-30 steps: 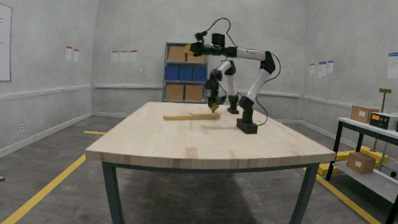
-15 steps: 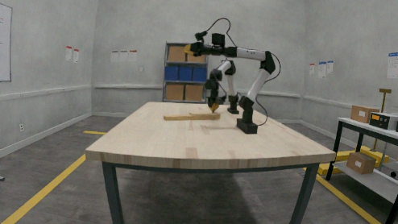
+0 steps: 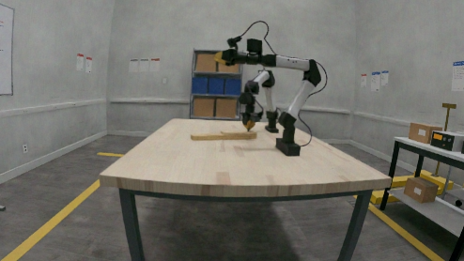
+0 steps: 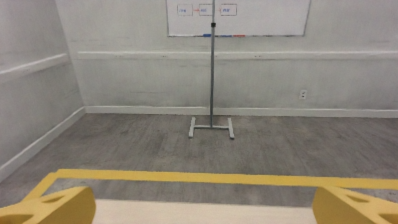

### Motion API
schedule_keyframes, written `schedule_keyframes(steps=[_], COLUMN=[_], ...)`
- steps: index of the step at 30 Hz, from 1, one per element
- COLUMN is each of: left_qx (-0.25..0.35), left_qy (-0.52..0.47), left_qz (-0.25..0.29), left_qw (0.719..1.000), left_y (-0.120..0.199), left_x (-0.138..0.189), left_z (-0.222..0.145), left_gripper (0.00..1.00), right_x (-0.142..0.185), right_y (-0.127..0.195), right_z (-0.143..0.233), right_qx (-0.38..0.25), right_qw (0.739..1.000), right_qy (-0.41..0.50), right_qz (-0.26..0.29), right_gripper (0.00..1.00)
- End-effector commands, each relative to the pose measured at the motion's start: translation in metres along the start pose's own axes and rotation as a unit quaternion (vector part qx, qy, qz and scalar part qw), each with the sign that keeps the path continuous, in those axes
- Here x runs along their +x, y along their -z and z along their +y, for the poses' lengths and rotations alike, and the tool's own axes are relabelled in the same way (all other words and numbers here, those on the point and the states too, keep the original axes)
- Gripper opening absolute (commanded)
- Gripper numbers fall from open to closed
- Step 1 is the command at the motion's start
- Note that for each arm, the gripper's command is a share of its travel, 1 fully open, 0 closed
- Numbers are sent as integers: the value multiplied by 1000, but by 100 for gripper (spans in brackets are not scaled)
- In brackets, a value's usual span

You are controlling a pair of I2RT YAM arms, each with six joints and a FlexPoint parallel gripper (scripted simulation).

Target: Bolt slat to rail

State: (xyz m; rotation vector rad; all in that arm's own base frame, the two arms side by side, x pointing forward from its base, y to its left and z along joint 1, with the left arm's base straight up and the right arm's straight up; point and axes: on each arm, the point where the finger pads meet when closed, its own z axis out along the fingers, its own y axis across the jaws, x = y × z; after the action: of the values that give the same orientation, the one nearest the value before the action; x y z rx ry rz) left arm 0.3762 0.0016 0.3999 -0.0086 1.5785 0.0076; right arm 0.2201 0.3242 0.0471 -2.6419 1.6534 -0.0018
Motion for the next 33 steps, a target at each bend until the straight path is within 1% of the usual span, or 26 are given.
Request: schedule_keyframes(steps=[1, 3, 5, 10, 20, 22, 33], left_qx=[5, 5, 5, 5, 5, 5, 5], left_qy=[0, 0, 0, 0, 0, 0, 0], left_qz=[-10, -10, -10, -10, -10, -10, -10], left_qw=[1000, 1000, 1000, 1000, 1000, 1000, 1000], left_y=[2, 2, 2, 2, 2, 2, 2], left_x=[-7, -7, -7, -7, -7, -7, -7], left_z=[-2, -2, -2, -2, -2, -2, -2], left_gripper=[100, 100, 100, 100, 100, 100, 100], right_x=[1, 1, 1, 1, 1, 1, 1], right_y=[-8, -8, -8, -8, -8, -8, -8], right_z=[0, 0, 0, 0, 0, 0, 0], right_qx=[-5, -5, -5, -5, -4, -4, -4], right_qw=[999, 998, 998, 993, 976, 976, 947], right_qy=[-48, -68, -68, -118, -216, -216, -322], right_qz=[4, 4, 4, 5, 5, 5, 5], right_gripper=[14, 14, 14, 14, 14, 14, 14])
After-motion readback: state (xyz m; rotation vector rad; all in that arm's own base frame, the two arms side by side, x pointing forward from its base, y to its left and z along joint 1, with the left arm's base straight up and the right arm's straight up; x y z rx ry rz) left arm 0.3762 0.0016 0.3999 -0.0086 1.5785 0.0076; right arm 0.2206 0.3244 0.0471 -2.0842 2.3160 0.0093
